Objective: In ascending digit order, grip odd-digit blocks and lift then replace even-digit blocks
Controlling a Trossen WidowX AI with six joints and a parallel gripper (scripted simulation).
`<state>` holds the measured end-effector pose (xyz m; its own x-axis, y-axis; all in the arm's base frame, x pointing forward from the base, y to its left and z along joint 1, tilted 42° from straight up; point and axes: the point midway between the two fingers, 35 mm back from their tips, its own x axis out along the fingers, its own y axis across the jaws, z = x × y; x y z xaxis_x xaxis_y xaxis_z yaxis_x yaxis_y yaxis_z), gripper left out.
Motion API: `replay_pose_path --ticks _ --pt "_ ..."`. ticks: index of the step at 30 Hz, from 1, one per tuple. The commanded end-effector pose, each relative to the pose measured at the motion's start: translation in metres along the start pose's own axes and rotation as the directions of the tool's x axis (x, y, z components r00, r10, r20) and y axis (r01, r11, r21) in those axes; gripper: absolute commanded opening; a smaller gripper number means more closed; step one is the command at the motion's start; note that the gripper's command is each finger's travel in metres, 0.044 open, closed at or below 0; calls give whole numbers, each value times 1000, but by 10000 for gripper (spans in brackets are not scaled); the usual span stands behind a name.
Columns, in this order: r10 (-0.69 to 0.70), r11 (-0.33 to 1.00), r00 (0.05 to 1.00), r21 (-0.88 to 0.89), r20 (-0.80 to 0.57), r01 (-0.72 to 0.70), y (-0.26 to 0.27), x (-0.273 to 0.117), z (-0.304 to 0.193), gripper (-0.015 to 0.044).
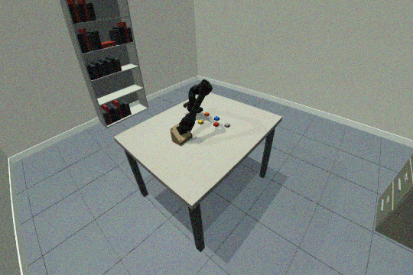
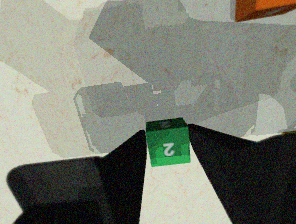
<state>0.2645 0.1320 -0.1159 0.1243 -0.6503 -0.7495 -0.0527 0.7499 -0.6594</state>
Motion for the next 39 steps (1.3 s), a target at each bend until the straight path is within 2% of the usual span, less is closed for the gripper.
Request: replay_pose_path --ticks 1,39 --pt "-1 1000 1000 -3 3 1 0 0 0 120" --pt "0 1000 1000 -3 3 0 0 -12 0 120"
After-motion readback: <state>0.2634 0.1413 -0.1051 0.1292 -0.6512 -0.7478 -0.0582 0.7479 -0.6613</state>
